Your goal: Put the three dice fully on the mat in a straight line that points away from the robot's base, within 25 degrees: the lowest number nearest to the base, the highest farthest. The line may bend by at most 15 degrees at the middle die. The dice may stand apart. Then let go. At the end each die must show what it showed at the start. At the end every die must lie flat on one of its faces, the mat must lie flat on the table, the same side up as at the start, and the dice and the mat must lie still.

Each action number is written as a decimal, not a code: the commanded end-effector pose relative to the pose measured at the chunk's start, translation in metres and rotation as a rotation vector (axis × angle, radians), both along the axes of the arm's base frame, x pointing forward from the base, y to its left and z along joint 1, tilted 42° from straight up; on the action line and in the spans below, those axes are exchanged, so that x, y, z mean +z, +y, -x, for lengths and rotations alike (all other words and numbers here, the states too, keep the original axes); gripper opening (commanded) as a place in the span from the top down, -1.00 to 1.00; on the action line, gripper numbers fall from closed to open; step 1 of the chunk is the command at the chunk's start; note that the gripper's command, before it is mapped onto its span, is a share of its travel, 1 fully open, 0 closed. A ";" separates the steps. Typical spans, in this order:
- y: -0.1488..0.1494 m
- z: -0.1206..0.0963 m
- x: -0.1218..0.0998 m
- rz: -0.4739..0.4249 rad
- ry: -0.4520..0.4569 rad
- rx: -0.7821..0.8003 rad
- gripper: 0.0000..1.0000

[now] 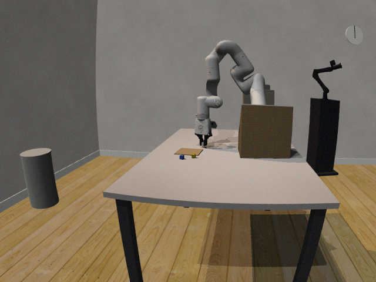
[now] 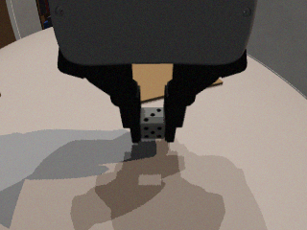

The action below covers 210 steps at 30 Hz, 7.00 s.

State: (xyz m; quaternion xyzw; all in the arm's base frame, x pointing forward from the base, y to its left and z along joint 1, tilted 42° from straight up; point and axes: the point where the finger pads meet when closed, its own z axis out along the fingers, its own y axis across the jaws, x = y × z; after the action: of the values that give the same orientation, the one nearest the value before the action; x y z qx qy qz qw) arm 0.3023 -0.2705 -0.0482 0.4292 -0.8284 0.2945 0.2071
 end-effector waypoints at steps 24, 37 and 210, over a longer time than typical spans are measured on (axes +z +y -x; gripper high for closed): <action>0.059 -0.010 0.064 -0.001 0.000 0.007 0.69; 0.144 -0.045 -0.010 -0.038 0.279 0.317 0.69; 0.078 -0.036 -0.084 -0.038 0.279 0.317 0.28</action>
State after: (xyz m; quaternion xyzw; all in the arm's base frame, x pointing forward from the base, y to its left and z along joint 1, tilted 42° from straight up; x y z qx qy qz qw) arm 0.3372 -0.1943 -0.1325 0.5938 -0.7194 0.2451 0.2642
